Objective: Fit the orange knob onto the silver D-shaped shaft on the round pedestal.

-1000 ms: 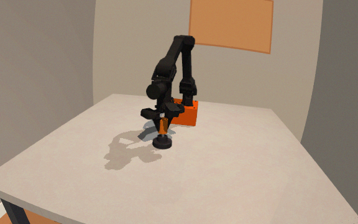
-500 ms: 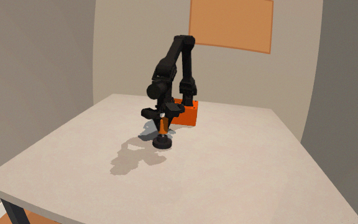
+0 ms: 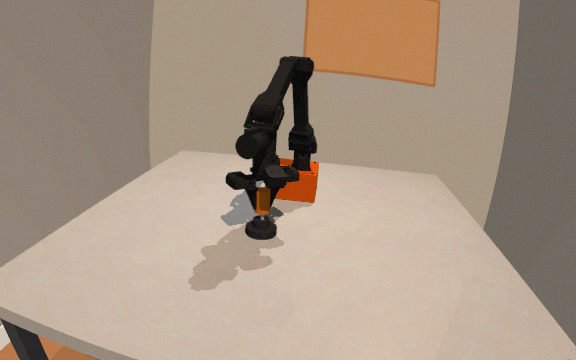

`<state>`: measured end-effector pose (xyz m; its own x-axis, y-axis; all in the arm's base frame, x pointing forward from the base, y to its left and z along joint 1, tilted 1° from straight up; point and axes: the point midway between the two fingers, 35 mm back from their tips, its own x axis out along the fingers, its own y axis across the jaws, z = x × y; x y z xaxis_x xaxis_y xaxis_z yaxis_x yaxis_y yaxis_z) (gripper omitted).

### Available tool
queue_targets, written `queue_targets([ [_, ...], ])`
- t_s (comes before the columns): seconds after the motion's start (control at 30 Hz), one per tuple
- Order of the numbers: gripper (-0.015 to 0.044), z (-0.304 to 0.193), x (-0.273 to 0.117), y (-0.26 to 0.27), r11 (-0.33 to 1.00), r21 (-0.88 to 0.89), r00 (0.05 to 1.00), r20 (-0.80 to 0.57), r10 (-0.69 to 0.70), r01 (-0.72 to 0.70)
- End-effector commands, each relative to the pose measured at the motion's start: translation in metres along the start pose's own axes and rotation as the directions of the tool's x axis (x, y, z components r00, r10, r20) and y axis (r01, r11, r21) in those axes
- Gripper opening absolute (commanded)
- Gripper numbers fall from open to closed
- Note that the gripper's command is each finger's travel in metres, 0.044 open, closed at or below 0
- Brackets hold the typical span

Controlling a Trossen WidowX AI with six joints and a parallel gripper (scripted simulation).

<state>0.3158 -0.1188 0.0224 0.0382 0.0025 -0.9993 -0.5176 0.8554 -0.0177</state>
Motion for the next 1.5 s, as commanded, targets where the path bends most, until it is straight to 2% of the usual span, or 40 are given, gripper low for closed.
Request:
queue_targets([
  [0.0,0.0,0.0029,-0.0007,-0.0034,0.996,0.086,1.0,0.005,-0.004,0.004],
  [0.73,0.0,0.0058,-0.002,-0.0063,0.996,0.086,1.0,0.005,-0.004,0.004],
  [1.0,0.0,0.0042,0.0001,-0.0044,0.957,0.291,1.0,0.005,-0.004,0.002],
  [1.47,0.0,0.0,0.0032,0.0003,0.957,0.291,1.0,0.005,-0.004,0.002],
])
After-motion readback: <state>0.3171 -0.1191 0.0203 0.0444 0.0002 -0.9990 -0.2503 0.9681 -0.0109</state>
